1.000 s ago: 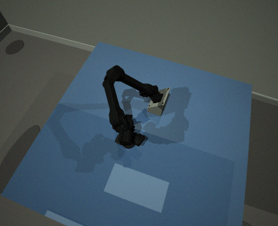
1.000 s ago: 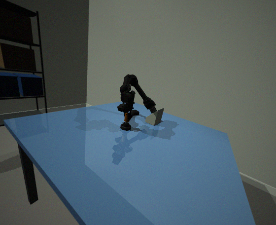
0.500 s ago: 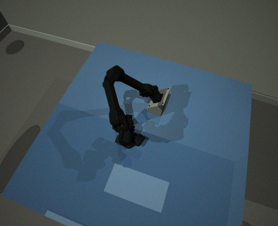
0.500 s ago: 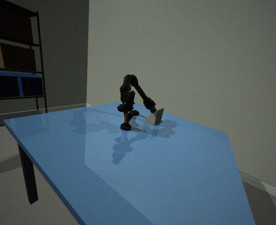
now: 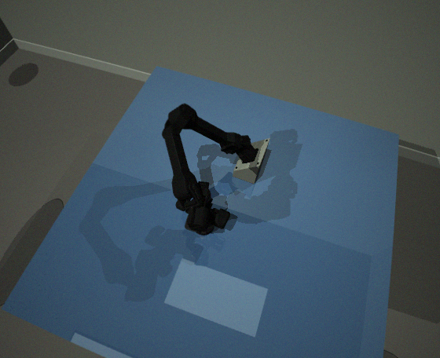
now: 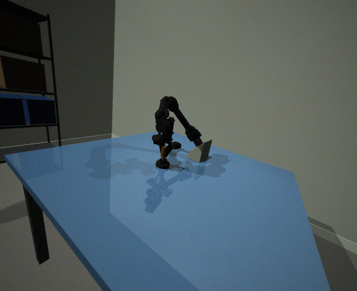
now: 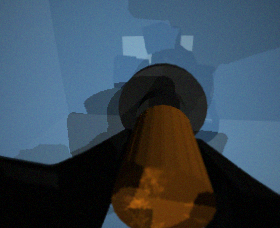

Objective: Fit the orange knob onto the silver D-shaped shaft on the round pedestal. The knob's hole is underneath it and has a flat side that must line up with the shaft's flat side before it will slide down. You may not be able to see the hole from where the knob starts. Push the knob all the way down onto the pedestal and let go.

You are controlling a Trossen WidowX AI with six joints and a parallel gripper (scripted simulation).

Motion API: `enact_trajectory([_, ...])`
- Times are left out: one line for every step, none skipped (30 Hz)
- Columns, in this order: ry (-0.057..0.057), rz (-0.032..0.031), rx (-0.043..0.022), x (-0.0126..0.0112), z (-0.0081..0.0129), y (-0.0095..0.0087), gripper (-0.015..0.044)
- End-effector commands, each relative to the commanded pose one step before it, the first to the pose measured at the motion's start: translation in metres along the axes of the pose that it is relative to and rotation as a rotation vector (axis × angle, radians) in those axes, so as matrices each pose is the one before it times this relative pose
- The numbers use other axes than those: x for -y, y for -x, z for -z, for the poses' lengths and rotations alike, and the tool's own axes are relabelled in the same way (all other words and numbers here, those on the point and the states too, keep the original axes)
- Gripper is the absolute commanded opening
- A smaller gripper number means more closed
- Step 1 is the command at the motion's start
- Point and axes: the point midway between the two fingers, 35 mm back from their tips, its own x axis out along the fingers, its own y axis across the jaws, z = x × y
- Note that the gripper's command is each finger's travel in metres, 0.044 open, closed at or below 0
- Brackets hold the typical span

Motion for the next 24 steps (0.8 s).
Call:
enact_trajectory([0.0329,0.00258,0.00115,0.00023,0.00061,-0.00117,0.0])
enact_trajectory([0.0,0.0,-0.00001,-0.00005,0.00032,-0.0001,0.0])
enact_trajectory([0.0,0.0,-0.00002,-0.00004,0.00041,0.00001,0.0])
enact_trajectory([0.0,0.0,-0.00001,0.00001,0.00016,0.00005,0.0])
enact_trajectory([0.0,0.0,-0.00001,0.0,0.0001,0.00007,0.0])
enact_trajectory([0.0,0.00005,0.00001,-0.00001,0.00004,-0.00092,0.0])
enact_trajectory([0.0,0.0,0.0,-0.00003,0.00003,-0.00018,0.0])
enact_trajectory([0.0,0.00001,0.0,-0.00002,0.00002,-0.00029,0.0])
enact_trajectory([0.0,0.00002,0.0,-0.00001,-0.00002,-0.00032,0.0])
enact_trajectory([0.0,0.00002,0.00001,0.00002,-0.00007,-0.00031,0.0])
enact_trajectory([0.0,-0.00003,-0.00001,-0.00001,0.0,0.00063,0.0])
enact_trajectory([0.0,0.0,0.0,0.0,0.0,0.0,0.0])
enact_trajectory([0.0,0.0,0.0,0.0,0.0,0.0,0.0])
enact_trajectory([0.0,0.0,0.00001,-0.00007,-0.00013,0.0,0.0])
enact_trajectory([0.0,0.00002,0.00001,0.00001,-0.00008,-0.00046,0.0])
enact_trajectory([0.0,0.0,0.0,0.0,0.0,0.0,0.0])
enact_trajectory([0.0,0.0,0.00001,0.00002,-0.00019,0.0,0.0])
enact_trajectory([0.0,0.0,0.0,0.0,0.0,0.0,0.0])
enact_trajectory([0.0,0.0,0.0,0.0,0.0,0.0,0.0])
enact_trajectory([0.0,0.0,0.0,0.0,0.0,0.0,0.0])
enact_trajectory([0.0,0.0,0.0,0.0,0.0,0.0,0.0])
enact_trajectory([0.0,0.0,0.0,0.0,0.0,0.0,0.0])
enact_trajectory([0.0,-0.00006,0.0,0.0,-0.00018,0.0013,0.0])
enact_trajectory([0.0,-0.00006,0.0,0.0,-0.00022,0.00121,0.0])
